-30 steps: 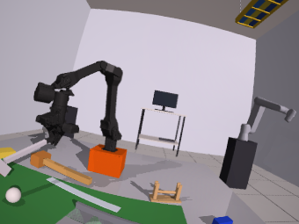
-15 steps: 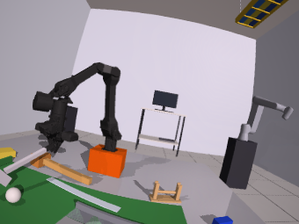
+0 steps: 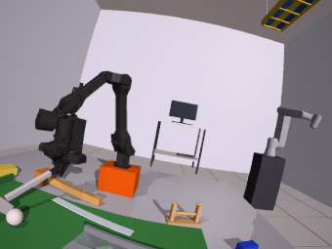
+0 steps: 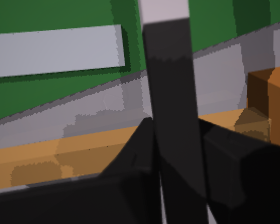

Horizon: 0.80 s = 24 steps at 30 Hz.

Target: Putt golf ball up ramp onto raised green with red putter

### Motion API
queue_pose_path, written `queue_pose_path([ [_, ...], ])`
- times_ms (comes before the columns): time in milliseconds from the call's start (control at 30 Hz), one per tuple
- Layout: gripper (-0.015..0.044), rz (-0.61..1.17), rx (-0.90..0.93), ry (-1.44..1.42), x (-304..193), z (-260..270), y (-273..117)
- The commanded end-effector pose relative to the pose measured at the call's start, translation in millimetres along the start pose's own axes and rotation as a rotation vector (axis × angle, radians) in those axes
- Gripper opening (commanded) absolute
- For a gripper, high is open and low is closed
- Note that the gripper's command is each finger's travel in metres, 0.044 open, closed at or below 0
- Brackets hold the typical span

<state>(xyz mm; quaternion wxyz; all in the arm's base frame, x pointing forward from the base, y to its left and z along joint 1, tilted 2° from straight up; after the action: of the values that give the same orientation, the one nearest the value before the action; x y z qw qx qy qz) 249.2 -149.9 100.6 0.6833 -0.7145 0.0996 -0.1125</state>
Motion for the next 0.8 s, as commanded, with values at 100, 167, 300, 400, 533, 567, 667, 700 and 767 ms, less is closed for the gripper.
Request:
queue_pose_path([
  [100,0.0,0.0,0.0,0.0,0,0,0],
  [167,0.0,0.0,0.0,0.0,0,0,0],
  [300,0.0,0.0,0.0,0.0,0,-1,0],
  [400,0.0,0.0,-0.002,0.0,2,-8,1],
  [533,0.0,0.001,-0.006,0.0,6,-26,3],
  [567,0.0,0.001,-0.006,0.0,6,-29,3],
  [667,0.0,0.001,-0.006,0.0,6,-30,3],
  [700,0.0,0.001,-0.006,0.0,6,-30,3],
  [767,0.0,0.001,-0.006,0.0,6,-30,3],
])
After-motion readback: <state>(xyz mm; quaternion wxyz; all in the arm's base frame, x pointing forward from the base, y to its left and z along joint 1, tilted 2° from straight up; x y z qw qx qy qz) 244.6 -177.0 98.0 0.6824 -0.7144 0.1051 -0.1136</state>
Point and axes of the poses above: the point midway between the two fingers, 35 mm back from their tips, its own y axis out along the fingers, its own z axis across the jaws, x = y × z, the point moved 9 cm from there along -y, back along the fingers, and after that the axes turned 13 degrees about y, right-handed, at the moved point
